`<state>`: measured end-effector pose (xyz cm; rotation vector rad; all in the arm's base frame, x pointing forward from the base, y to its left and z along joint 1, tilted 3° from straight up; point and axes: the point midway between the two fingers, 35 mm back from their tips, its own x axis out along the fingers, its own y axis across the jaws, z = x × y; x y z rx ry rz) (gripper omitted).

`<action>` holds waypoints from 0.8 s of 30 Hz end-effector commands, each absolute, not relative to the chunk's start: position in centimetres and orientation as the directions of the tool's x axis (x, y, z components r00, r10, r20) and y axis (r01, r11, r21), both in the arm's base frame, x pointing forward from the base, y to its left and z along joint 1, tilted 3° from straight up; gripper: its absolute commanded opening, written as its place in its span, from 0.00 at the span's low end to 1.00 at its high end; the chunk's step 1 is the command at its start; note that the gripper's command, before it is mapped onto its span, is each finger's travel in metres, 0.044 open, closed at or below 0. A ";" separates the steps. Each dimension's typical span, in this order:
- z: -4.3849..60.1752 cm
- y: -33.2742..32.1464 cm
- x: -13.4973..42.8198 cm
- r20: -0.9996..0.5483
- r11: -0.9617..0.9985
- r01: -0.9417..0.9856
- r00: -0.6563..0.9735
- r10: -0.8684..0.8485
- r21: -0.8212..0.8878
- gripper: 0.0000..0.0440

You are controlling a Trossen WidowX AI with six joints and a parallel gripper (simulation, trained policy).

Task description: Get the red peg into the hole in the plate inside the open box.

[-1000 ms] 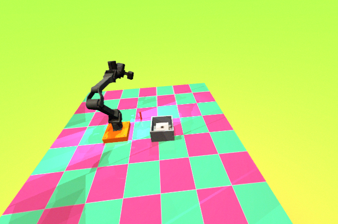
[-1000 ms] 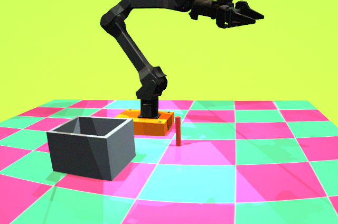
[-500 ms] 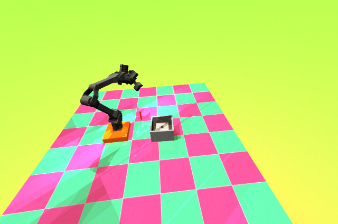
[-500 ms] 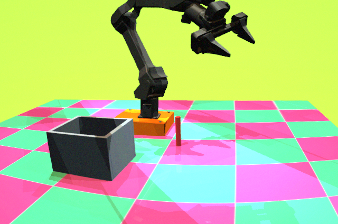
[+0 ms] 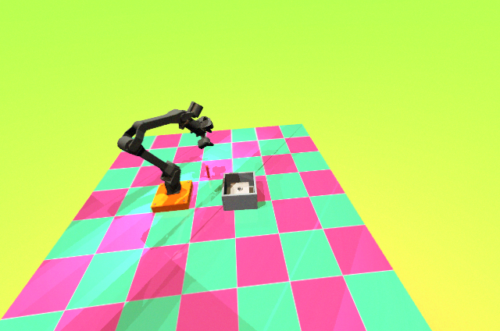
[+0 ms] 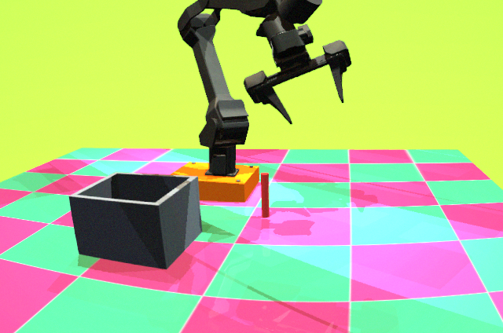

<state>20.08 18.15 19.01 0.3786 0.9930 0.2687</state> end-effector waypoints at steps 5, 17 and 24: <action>16.1 14.8 19.9 -0.872 0.905 0.232 0.429 0.235 0.358 1.00; 11.9 11.4 18.6 -0.967 0.817 0.547 0.249 0.050 0.183 1.00; 9.0 10.5 18.0 -0.985 0.750 0.653 0.171 -0.013 0.103 1.00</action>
